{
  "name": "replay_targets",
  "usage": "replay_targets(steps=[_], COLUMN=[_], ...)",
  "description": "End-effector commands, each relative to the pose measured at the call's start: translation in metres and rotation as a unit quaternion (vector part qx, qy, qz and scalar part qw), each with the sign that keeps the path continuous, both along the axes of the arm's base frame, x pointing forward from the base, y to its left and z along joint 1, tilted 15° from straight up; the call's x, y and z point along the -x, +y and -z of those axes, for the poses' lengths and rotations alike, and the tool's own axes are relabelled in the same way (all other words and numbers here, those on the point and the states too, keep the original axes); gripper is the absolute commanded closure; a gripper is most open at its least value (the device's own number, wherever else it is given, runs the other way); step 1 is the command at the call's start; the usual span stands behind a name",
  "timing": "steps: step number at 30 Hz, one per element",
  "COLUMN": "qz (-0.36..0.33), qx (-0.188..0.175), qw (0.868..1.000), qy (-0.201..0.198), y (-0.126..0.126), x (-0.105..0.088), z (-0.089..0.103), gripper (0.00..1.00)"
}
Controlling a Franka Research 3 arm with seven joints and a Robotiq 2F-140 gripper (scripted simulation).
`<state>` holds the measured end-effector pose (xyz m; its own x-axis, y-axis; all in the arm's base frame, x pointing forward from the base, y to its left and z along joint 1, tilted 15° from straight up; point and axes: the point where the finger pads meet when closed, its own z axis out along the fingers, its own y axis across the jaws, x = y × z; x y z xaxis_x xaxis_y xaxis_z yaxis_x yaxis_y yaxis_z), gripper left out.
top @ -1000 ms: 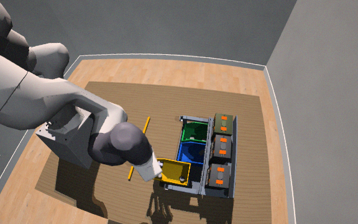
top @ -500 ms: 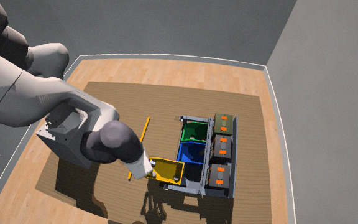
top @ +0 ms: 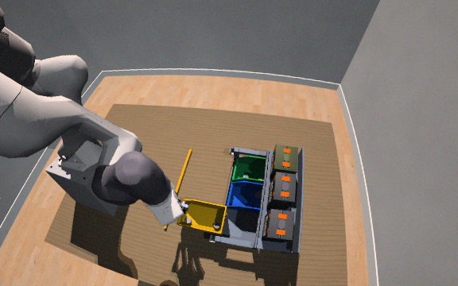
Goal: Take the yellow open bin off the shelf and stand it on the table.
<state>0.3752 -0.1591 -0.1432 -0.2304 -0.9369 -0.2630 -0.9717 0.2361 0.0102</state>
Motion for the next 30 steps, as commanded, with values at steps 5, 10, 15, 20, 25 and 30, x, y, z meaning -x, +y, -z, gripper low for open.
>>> replay_targets(steps=[5,10,15,20,25,30], qz=[0.002,0.003,0.003,0.001,0.003,0.003], qx=[0.001,0.002,0.002,0.001,0.002,0.002], qw=[1.000,1.000,1.000,1.000,1.000,1.000], qy=[-0.003,-0.005,-0.005,-0.002,-0.005,-0.005], y=[0.001,0.002,0.002,0.003,0.005,0.005], x=[0.005,0.009,0.009,0.014,0.026,0.026], z=[-0.001,-0.002,-0.002,-0.001,-0.004,-0.004], gripper=[1.00,1.00,1.00,1.00,1.00,1.00])
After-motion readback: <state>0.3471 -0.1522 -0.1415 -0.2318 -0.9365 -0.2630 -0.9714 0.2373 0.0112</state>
